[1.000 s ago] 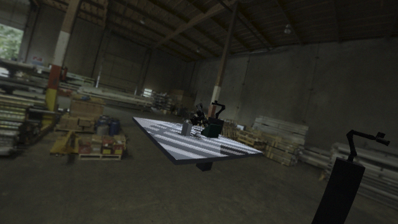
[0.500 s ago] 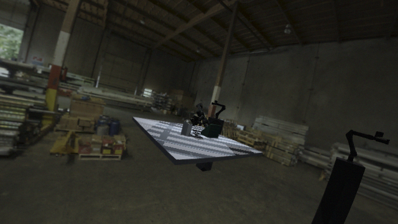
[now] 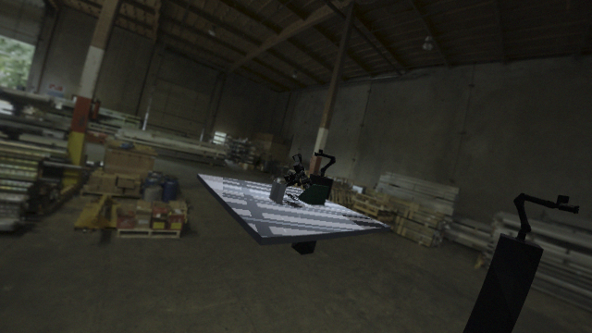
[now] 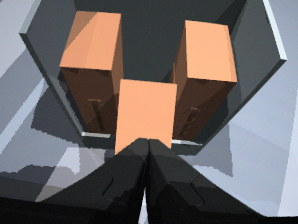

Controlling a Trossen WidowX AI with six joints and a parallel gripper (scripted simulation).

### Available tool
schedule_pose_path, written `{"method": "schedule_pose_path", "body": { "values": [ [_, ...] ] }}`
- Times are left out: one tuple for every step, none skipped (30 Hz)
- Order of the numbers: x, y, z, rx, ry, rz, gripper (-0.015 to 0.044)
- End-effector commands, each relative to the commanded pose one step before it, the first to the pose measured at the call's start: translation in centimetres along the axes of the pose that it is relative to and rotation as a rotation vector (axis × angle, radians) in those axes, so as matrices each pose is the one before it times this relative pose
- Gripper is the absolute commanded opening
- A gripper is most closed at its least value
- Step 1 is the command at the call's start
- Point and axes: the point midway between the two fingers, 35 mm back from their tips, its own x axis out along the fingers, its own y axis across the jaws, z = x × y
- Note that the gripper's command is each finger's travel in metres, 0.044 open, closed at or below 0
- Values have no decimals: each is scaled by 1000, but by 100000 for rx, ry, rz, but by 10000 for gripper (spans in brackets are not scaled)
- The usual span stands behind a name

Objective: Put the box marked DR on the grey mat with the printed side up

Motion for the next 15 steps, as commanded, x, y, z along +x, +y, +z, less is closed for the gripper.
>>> {"method": "schedule_pose_path", "body": {
  "values": [
    [-798,46,-751,-349,-218,-47,0],
    [0,0,0,0,0,0,0],
    [0,0,0,0,0,0,0],
    [226,59,92,-579,280,401,0],
    [0,0,0,0,0,0,0],
    [0,0,0,0,0,0,0],
    [0,0,0,0,0,0,0],
    [0,0,0,0,0,0,0],
    [0,0,0,0,0,0,0],
    [0,0,0,0,0,0,0],
    [0,0,0,0,0,0,0],
    [0,0,0,0,0,0,0],
    [0,0,0,0,0,0,0],
    [0,0,0,0,0,0,0],
    [0,0,0,0,0,0,0]
  ]
}}
